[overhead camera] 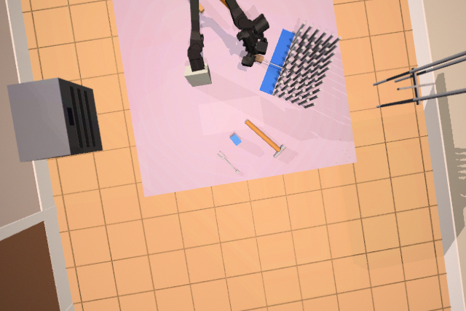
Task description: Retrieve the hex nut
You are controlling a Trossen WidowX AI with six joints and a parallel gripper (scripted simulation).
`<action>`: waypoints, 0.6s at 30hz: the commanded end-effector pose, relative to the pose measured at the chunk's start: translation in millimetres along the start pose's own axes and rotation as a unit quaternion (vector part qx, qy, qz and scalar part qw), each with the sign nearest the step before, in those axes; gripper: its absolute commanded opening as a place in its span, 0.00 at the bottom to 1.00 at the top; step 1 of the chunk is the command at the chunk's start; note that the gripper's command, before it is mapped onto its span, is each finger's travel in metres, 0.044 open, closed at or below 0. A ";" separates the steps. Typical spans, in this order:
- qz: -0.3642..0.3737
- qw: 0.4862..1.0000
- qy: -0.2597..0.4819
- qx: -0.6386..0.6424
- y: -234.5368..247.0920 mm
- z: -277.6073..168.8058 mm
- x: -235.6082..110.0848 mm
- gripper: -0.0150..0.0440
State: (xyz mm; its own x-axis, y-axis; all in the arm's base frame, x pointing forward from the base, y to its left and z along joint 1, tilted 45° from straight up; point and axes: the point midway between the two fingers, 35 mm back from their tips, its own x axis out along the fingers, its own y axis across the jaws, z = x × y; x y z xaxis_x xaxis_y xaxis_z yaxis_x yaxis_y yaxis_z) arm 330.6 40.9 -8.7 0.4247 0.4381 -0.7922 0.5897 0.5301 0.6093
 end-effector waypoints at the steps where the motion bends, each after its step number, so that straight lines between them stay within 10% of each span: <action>1: 0.003 1.000 -0.003 -0.002 1.4 4.8 0.5 0.25; 18: 0.003 1.000 -0.003 -0.002 1.5 14.8 4.8 0.25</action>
State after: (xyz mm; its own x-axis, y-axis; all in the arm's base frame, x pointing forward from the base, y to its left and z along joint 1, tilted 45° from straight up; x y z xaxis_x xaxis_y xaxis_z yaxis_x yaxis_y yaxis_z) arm 340.0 35.3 -12.4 0.4260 0.4379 -0.7917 0.5888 0.5302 0.6101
